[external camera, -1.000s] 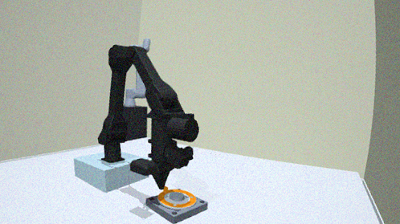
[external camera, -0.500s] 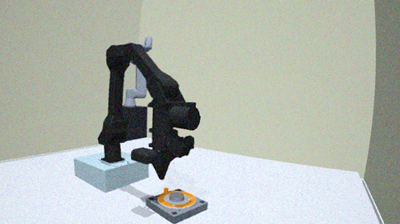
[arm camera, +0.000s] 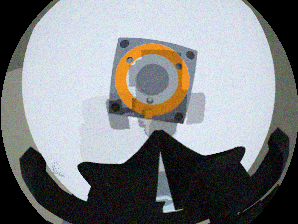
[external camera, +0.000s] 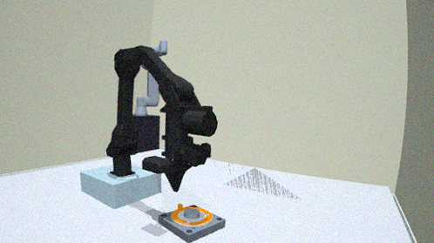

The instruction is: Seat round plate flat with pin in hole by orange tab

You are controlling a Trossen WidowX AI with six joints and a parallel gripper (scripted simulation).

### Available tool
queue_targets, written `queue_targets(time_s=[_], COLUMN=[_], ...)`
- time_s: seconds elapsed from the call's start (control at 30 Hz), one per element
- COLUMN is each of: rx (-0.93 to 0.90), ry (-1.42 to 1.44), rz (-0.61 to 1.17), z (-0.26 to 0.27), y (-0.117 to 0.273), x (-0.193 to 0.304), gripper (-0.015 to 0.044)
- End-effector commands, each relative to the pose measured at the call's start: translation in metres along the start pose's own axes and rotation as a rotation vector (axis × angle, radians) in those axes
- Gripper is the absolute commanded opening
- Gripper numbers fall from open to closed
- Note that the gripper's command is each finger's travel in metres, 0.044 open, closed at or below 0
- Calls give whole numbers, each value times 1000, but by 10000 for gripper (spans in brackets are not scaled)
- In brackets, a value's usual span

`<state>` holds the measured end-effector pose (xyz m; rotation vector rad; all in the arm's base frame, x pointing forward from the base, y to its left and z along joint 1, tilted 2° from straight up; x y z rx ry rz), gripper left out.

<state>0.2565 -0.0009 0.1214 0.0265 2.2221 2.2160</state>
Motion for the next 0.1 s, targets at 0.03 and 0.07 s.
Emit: queue_targets(time_s=[0.03, 0.07], rx=[0, 0], ry=[0, 0], rz=[1, 1], z=[0, 0], y=[-1, -1], x=[0, 0], gripper=[0, 0])
Point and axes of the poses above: the point midway between the two fingers, 35 mm back from their tips, its own y axis back along the fingers, its own z axis across the jaws, x = y × z, the point moved 8 cm from there along y, back along the fingers, and after that the axes turned 5 degrees about -y, right-handed, at the moved point
